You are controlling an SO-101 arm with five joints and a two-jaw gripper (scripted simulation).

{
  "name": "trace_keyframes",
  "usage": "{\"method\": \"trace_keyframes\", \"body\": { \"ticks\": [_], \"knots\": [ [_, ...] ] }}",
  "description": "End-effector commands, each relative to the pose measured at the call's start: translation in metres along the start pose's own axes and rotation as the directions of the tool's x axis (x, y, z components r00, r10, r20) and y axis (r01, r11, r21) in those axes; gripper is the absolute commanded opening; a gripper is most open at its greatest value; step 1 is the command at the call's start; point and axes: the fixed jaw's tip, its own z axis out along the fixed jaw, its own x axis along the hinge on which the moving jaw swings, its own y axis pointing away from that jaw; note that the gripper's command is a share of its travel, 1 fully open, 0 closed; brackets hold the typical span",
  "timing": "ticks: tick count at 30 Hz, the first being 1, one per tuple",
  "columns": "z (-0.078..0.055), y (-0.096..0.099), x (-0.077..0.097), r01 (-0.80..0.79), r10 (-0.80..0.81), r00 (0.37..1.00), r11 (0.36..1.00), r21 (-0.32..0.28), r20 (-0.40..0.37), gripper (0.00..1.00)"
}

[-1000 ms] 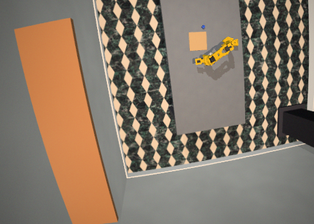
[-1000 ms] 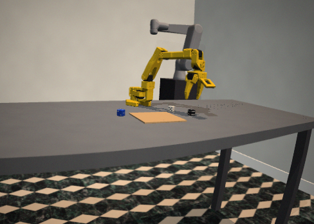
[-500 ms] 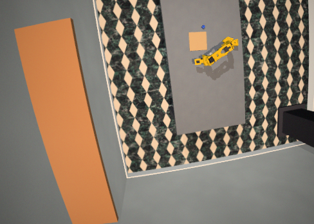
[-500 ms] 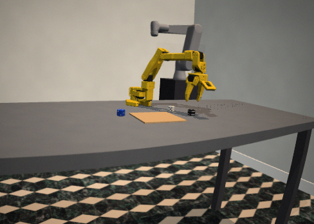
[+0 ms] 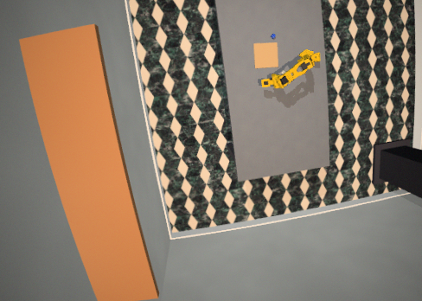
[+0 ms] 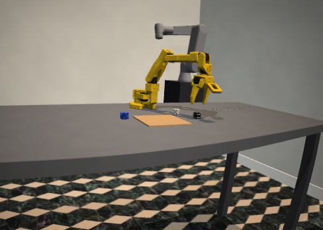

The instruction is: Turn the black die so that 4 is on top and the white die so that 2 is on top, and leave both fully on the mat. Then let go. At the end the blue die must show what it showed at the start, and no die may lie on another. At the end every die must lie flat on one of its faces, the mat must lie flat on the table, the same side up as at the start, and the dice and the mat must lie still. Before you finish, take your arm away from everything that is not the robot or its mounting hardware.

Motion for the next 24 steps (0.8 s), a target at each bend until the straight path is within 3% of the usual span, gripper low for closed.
{"method": "trace_keyframes", "body": {
  "ticks": [1,11,24],
  "knots": [
    [-0.009,0.004,-0.003,0.001,0.0,0.999,1.0,-0.02,0.038,0.28],
    [-0.001,0.004,-0.004,0.001,0.0,0.999,1.0,-0.02,0.038,0.28],
    [0.022,0.005,-0.005,0.001,0.0,0.999,1.0,-0.02,0.038,0.28]
  ]
}}
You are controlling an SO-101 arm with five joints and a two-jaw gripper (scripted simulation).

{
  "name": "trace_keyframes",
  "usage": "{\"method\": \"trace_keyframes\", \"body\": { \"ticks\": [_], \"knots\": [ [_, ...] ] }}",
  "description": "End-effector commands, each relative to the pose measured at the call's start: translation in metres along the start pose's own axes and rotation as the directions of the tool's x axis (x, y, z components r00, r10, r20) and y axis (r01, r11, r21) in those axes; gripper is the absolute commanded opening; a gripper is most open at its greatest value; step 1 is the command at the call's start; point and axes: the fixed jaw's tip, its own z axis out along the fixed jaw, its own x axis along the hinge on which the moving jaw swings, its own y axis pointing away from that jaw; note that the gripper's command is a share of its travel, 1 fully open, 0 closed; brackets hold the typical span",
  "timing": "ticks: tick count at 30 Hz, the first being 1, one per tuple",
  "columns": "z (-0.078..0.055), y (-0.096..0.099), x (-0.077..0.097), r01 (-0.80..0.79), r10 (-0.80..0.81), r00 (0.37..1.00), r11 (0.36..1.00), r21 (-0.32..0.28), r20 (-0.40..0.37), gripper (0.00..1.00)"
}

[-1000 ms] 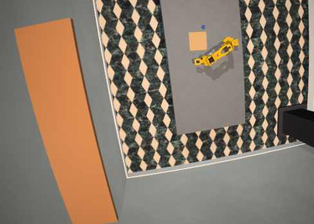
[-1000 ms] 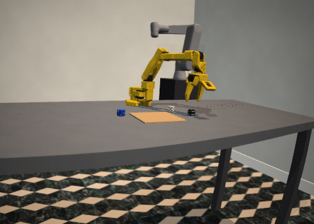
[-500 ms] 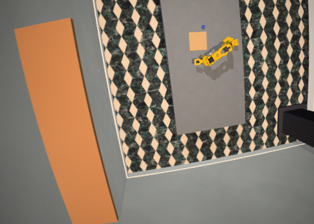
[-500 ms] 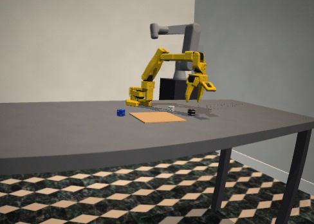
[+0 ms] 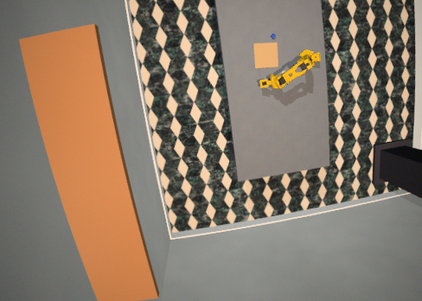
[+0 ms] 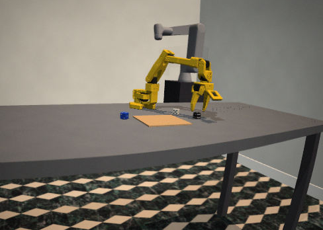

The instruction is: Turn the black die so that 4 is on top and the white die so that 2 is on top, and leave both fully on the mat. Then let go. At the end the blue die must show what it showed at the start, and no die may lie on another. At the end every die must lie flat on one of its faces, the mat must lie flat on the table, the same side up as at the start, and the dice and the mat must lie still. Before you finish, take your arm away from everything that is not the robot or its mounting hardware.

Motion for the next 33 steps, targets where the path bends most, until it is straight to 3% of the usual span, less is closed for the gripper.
{"method": "trace_keyframes", "body": {
  "ticks": [1,13,33],
  "knots": [
    [0.0,0.004,-0.003,0.001,0.0,0.999,1.0,-0.021,0.038,0.28],
    [0.01,0.004,-0.003,0.001,0.0,0.999,1.0,-0.021,0.038,0.28],
    [0.011,0.002,-0.003,0.001,0.0,0.999,1.0,-0.02,0.038,0.26]
  ]
}}
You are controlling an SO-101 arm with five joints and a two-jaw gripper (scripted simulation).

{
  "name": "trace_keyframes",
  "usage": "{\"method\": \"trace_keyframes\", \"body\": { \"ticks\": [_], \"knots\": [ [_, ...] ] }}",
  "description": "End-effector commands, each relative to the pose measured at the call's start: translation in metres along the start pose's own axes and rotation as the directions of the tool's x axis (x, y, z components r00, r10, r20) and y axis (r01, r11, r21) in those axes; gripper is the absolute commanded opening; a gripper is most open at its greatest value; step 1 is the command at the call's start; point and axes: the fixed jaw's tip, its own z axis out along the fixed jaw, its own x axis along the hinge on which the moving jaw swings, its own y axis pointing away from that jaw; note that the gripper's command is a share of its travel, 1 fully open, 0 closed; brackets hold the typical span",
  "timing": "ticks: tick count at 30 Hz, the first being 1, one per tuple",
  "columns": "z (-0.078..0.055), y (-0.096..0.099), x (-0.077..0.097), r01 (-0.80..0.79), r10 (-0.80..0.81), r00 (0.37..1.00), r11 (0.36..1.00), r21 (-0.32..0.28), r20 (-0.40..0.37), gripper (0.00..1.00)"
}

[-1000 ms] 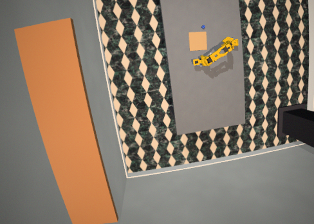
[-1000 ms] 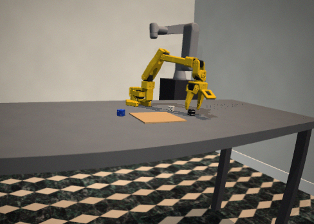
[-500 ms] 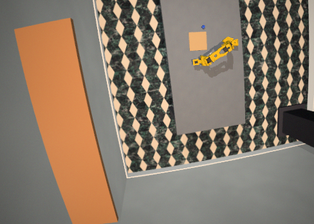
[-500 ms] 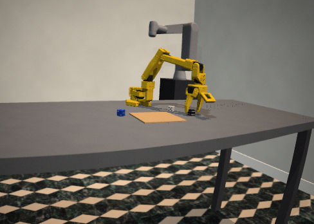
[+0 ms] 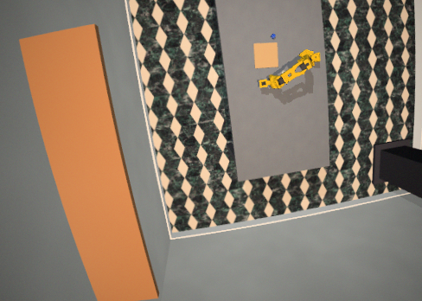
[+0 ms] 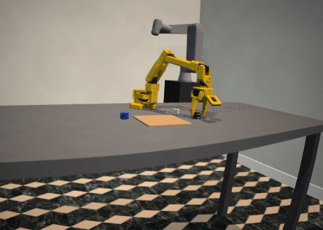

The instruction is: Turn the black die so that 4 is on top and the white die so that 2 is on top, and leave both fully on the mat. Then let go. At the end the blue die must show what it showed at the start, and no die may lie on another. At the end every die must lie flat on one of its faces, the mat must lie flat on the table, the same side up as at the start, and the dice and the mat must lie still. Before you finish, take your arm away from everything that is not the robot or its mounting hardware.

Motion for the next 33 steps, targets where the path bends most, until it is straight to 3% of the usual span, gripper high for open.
{"method": "trace_keyframes", "body": {
  "ticks": [1,33],
  "knots": [
    [-0.0067,0.0027,-0.0039,0.001,0.0,0.999,1.0,-0.02,0.037,0.25],
    [-0.0066,-0.0068,-0.0041,0.0,0.0,0.999,1.0,-0.018,0.038,0.09]
  ]
}}
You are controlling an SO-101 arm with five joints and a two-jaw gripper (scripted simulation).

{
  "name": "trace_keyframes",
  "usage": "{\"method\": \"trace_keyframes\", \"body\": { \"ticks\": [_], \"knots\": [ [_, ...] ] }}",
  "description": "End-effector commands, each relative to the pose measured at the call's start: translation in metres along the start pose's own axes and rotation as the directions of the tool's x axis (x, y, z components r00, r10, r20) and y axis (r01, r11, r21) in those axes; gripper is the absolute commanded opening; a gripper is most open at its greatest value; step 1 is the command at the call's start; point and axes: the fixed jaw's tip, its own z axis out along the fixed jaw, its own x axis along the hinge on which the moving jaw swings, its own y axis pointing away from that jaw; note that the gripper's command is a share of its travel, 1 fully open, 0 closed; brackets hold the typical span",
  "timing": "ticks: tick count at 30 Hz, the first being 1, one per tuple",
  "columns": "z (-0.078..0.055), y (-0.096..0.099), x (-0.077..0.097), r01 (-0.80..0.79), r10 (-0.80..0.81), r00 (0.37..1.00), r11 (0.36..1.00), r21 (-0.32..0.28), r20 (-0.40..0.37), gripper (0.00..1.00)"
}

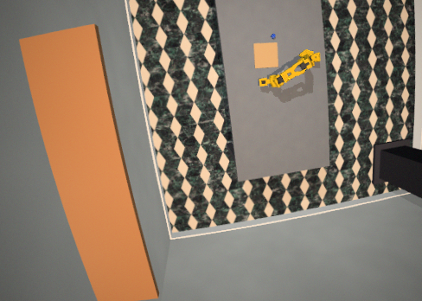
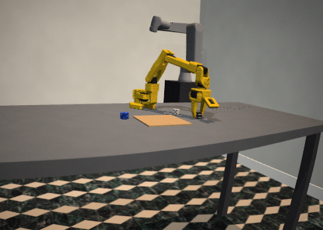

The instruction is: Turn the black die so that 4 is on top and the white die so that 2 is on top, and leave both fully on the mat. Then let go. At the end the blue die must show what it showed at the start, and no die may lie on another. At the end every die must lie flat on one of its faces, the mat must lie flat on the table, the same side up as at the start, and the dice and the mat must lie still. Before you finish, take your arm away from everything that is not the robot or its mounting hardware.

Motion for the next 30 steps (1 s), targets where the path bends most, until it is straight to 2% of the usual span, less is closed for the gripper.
{"method": "trace_keyframes", "body": {
  "ticks": [1,9,19,30],
  "knots": [
    [-0.0128,0.0012,-0.0078,0.0,0.002,0.998,1.0,-0.03,0.063,0.09],
    [-0.0128,0.0011,-0.0078,0.0,0.002,0.998,1.0,-0.03,0.063,0.09],
    [-0.0128,0.0011,-0.0078,0.0,0.002,0.998,1.0,-0.03,0.063,0.0],
    [-0.0171,0.0016,-0.0081,0.0,0.002,0.998,1.0,-0.03,0.063,0.0]
  ]
}}
